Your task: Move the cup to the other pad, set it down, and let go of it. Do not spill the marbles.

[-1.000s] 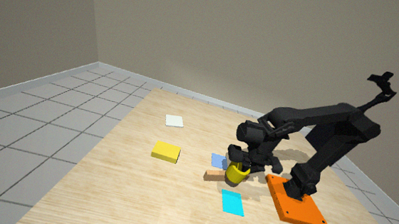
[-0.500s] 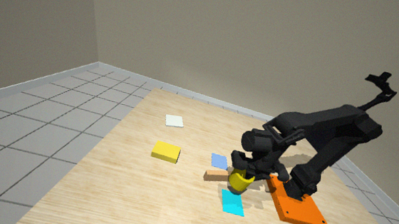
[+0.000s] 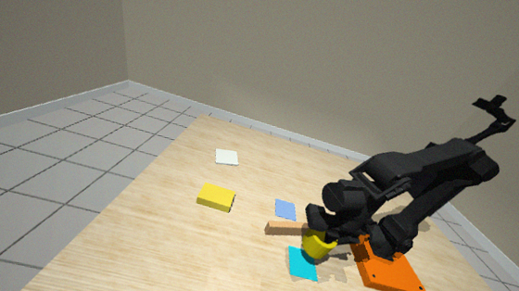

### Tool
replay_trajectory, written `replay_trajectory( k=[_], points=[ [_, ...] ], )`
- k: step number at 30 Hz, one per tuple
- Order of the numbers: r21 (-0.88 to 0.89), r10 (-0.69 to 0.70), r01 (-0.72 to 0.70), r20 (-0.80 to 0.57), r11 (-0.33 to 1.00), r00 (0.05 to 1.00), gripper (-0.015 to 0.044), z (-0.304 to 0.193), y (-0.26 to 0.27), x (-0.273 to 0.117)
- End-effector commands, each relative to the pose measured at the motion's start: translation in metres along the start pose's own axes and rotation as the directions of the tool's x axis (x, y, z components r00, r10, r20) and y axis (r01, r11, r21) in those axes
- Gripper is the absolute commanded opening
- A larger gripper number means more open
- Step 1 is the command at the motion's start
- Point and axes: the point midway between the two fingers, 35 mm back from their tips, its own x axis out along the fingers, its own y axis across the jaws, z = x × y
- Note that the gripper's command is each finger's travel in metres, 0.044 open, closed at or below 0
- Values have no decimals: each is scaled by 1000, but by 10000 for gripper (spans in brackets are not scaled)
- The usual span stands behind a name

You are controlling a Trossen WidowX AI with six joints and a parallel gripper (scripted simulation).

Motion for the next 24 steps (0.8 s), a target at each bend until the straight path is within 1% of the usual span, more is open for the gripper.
replay_trajectory(
  k=[1, 24],
  points=[
    [6, 0, 0, 5, 1000, 1000, 0, -3, -2, 1],
    [6, 0, 0, 5, 1000, 1000, 0, -4, -1, 29]
  ],
)
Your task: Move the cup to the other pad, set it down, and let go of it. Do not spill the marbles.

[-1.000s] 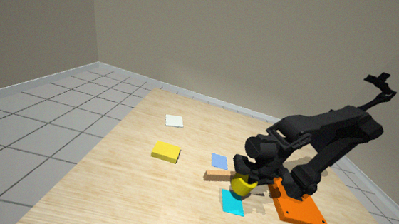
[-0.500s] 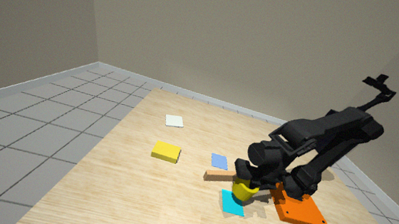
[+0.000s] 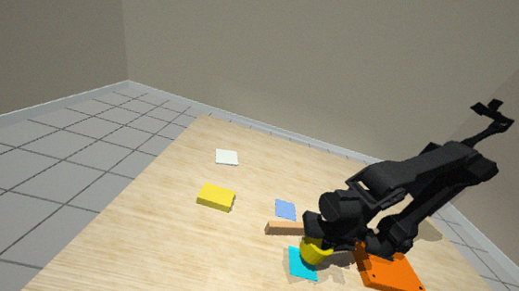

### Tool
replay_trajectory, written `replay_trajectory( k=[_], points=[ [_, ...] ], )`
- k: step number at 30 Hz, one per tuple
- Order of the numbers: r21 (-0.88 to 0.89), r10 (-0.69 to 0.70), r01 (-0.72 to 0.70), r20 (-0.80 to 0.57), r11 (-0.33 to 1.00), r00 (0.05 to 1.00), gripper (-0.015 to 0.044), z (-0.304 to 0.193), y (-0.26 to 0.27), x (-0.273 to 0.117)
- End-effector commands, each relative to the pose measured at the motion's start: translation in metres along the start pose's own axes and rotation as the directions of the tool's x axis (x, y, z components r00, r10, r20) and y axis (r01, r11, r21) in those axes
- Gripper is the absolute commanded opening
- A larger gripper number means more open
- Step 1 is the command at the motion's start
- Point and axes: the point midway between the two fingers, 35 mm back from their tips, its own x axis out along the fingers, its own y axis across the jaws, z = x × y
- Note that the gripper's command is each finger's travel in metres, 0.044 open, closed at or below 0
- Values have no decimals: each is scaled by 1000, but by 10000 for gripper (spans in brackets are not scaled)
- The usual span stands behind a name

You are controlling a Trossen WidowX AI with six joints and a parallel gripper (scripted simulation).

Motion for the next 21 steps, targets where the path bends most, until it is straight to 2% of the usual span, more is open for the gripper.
replay_trajectory(
  k=[1, 21],
  points=[
    [5, -6, 6, 7, 1000, 1000, 0, 1, -1, 8],
    [5, -6, 6, 7, 1000, 1000, 0, 0, -2, 36]
  ],
)
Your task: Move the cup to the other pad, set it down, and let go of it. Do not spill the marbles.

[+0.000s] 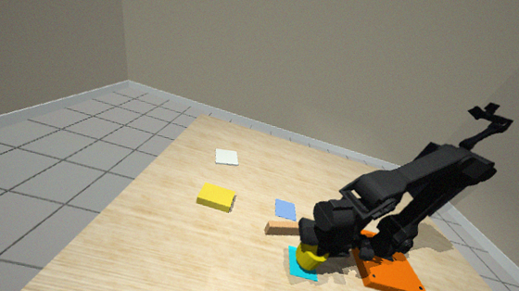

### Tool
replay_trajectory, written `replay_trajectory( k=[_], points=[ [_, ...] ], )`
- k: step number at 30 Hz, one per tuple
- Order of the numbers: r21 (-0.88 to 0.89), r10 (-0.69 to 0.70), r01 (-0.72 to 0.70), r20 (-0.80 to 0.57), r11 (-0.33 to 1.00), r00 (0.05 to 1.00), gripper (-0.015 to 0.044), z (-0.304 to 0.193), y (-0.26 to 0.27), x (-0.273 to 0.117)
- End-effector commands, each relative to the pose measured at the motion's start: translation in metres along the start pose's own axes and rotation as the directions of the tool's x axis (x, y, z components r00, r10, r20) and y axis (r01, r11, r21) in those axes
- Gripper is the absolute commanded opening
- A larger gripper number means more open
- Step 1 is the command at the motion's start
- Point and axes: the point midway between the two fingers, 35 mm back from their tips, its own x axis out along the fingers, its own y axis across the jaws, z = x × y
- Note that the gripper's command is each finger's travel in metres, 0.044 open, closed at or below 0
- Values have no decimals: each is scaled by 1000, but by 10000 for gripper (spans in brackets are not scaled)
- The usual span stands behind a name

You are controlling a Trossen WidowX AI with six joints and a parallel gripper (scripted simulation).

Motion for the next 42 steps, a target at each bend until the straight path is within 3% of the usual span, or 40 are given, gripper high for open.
replay_trajectory(
  k=[1, 25, 31, 42],
  points=[
    [5, -8, 8, 8, 1000, 1000, 0, 1, -1, 9],
    [0, -3, 3, 1, 1000, 1000, 0, 0, -2, 16],
    [0, -3, 3, 1, 1000, 1000, 147, 0, -2, 16],
    [0, -3, 3, 2, 1000, 1000, 147, 0, -1, 13]
  ],
)
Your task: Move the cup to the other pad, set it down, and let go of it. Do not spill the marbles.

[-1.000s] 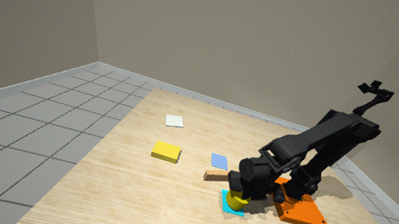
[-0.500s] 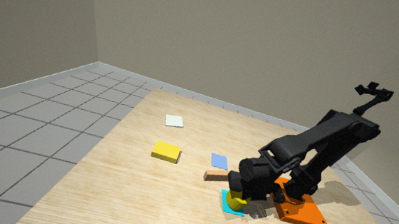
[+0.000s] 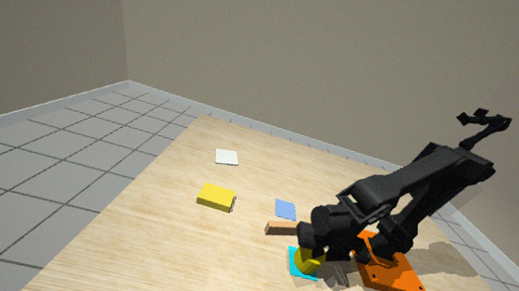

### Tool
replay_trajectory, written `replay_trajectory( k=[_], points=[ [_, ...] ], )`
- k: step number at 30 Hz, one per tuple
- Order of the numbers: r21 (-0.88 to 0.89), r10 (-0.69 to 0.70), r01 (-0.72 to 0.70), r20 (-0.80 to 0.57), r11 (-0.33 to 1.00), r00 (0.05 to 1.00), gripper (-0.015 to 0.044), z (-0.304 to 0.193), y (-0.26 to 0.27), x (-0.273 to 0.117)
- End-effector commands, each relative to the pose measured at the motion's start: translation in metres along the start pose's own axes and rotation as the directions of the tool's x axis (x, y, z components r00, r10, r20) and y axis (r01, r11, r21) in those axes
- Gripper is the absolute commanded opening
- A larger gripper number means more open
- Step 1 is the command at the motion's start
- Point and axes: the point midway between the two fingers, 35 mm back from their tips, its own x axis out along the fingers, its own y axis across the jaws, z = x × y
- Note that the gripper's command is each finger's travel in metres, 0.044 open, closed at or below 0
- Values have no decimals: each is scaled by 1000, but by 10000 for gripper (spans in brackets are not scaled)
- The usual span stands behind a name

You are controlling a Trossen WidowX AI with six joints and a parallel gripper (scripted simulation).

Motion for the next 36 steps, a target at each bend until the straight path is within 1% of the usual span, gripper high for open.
replay_trajectory(
  k=[1, 36],
  points=[
    [0, 0, 0, 0, 1000, 1000, 147, 0, 0, -4],
    [5, -3, 3, 6, 1000, 1000, 147, -2, 2, -47]
  ],
)
